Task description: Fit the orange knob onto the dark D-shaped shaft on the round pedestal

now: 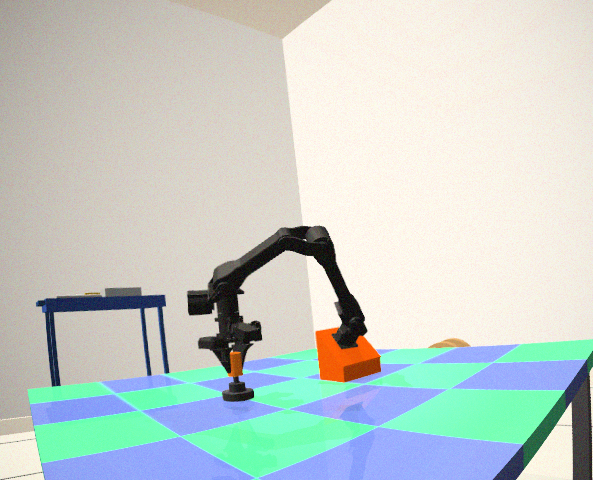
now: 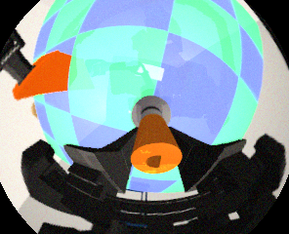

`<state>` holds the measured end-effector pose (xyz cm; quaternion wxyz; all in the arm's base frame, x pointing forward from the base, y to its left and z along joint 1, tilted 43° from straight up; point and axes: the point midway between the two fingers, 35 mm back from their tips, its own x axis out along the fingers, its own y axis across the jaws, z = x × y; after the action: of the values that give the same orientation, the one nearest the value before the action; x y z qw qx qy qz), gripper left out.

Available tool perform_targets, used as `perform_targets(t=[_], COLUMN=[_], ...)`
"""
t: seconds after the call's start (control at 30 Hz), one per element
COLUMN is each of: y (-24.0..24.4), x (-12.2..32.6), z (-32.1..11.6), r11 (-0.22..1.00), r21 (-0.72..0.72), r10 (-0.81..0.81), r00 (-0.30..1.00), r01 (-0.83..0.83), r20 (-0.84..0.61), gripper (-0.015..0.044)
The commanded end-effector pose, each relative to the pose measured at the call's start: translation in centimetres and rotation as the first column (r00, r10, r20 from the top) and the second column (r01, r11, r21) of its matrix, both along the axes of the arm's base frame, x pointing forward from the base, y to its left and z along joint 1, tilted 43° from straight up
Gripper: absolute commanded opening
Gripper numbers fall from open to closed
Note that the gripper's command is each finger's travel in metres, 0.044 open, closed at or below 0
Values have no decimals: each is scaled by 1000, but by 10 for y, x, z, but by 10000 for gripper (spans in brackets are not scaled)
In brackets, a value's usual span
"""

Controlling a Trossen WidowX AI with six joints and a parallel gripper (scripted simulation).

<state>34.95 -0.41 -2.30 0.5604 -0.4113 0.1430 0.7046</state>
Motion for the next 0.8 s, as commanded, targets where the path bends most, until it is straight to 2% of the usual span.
perform_targets(t=[0.0, 0.2, 0.4, 0.57, 0.77], y=[0, 2, 1, 1, 0], x=[-1, -2, -1, 0, 2], z=[-3, -3, -2, -1, 2], r11=[966, 847, 658, 472, 247], r21=[-44, -164, -341, -512, -712], r10=[-258, -520, -700, -762, -720], r00=[939, 721, 379, 41, -368], r01=[254, 507, 671, 718, 657], r20=[-230, -457, -605, -646, -589], gripper=[0, 0, 0, 0, 0])
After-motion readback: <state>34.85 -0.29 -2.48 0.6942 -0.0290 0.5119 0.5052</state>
